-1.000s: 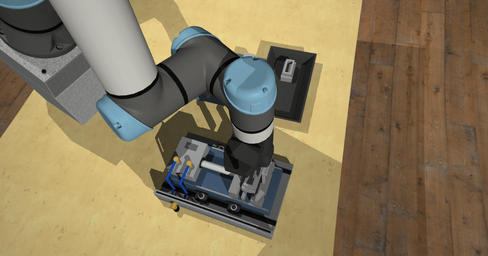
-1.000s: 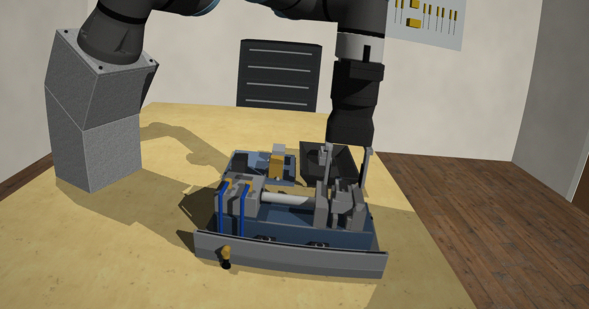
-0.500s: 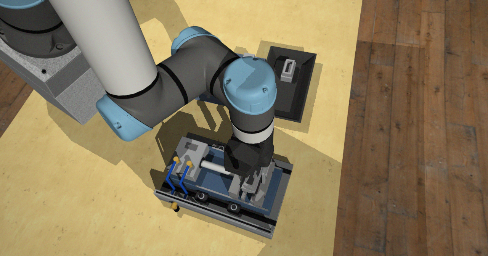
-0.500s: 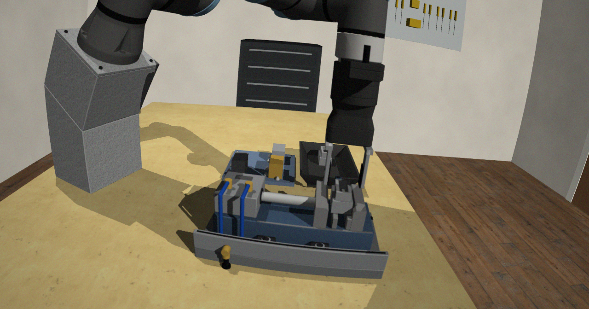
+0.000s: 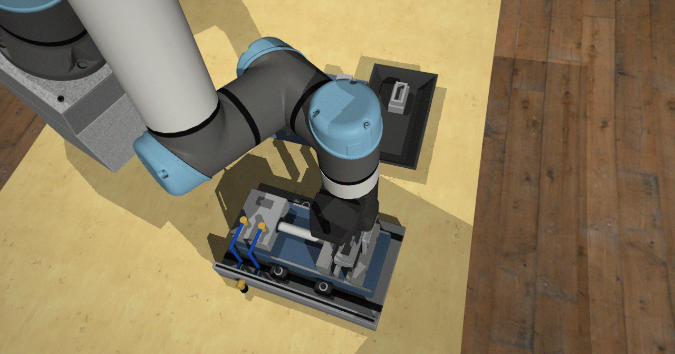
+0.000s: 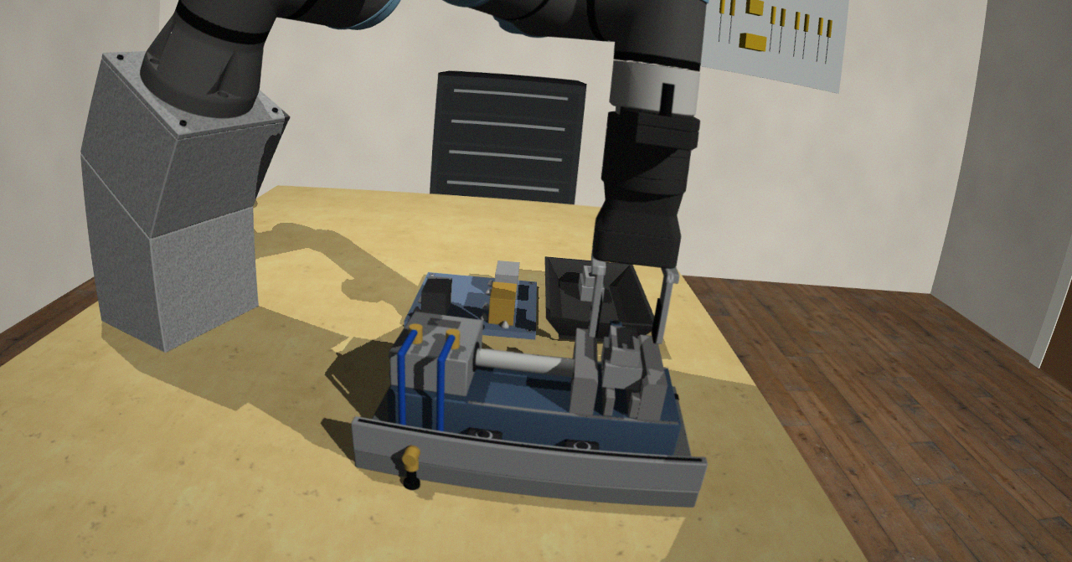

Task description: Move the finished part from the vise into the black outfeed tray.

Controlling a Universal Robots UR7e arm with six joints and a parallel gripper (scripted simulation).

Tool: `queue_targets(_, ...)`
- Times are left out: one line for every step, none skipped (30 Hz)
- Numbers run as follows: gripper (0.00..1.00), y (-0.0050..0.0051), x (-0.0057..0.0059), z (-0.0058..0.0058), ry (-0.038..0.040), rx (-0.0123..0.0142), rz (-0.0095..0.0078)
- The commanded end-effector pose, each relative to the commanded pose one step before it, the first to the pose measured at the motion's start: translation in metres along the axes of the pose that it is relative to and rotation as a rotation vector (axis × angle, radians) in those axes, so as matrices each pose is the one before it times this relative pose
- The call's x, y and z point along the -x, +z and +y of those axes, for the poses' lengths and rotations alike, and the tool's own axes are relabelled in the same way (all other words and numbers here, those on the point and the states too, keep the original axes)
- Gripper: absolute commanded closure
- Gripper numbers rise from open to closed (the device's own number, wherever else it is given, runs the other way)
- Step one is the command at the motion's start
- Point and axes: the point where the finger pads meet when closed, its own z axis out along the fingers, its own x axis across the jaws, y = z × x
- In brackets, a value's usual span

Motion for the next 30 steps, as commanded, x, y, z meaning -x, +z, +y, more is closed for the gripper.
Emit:
queue_targets(0.00, 0.00067, 0.00046, -0.00011, -0.00020, -0.00051, -0.00131)
queue_targets(0.00, 0.00028, 0.00000, 0.00000, 0.00000, 0.00000, 0.00000)
queue_targets(0.00, 0.00029, 0.00000, 0.00000, 0.00000, 0.00000, 0.00000)
queue_targets(0.00, 0.00031, 0.00000, 0.00000, 0.00000, 0.00000, 0.00000)
queue_targets(0.00, 0.00032, 0.00000, 0.00000, 0.00000, 0.00000, 0.00000)
queue_targets(0.00, 0.00000, 0.00000, 0.00000, 0.00000, 0.00000, 0.00000)
queue_targets(0.00, 0.00000, 0.00000, 0.00000, 0.00000, 0.00000, 0.00000)
queue_targets(0.00, 0.00033, 0.00000, 0.00000, 0.00000, 0.00000, 0.00000)
queue_targets(0.00, 0.00034, 0.00000, 0.00000, 0.00000, 0.00000, 0.00000)
queue_targets(0.00, 0.00035, 0.00000, 0.00000, 0.00000, 0.00000, 0.00000)
queue_targets(0.00, 0.00035, 0.00000, 0.00000, 0.00000, 0.00000, 0.00000)
queue_targets(0.00, 0.00036, 0.00000, 0.00000, 0.00000, 0.00000, 0.00000)
queue_targets(0.00, 0.00036, 0.00000, 0.00000, 0.00000, 0.00000, 0.00000)
queue_targets(0.00, 0.00036, 0.00000, 0.00000, 0.00000, 0.00000, 0.00000)
queue_targets(0.00, 0.00036, 0.00000, 0.00000, 0.00000, 0.00000, 0.00000)
queue_targets(0.00, 0.00036, 0.00000, 0.00000, 0.00000, 0.00000, 0.00000)
queue_targets(0.00, 0.00036, 0.00000, 0.00000, 0.00000, 0.00000, 0.00000)
queue_targets(0.00, 0.00035, 0.00000, 0.00000, 0.00000, 0.00000, 0.00000)
queue_targets(0.00, 0.00035, 0.00000, 0.00000, 0.00000, 0.00000, 0.00000)
queue_targets(0.00, 0.00034, 0.00000, 0.00000, 0.00000, 0.00000, 0.00000)
queue_targets(0.00, 0.00033, 0.00000, 0.00000, 0.00000, 0.00000, 0.00000)
queue_targets(0.00, 0.00032, 0.00000, 0.00000, 0.00000, 0.00000, 0.00000)
queue_targets(0.00, 0.00000, 0.00000, 0.00000, 0.00000, 0.00000, 0.00000)
queue_targets(0.00, 0.00000, 0.00000, 0.00000, 0.00000, 0.00000, 0.00000)
queue_targets(0.00, 0.00031, 0.00000, 0.00000, 0.00000, 0.00000, 0.00000)
queue_targets(0.00, 0.00029, 0.00000, 0.00000, 0.00000, 0.00000, 0.00000)
queue_targets(0.00, 0.00028, 0.00000, 0.00000, 0.00000, 0.00000, 0.00000)
queue_targets(0.00, 0.00026, 0.00000, 0.00000, 0.00000, 0.00000, 0.00000)
queue_targets(0.00, 0.00025, 0.00000, 0.00000, 0.00000, 0.00000, 0.00000)
queue_targets(0.00, 0.00023, 0.00000, 0.00000, 0.00000, 0.00000, 0.00000)
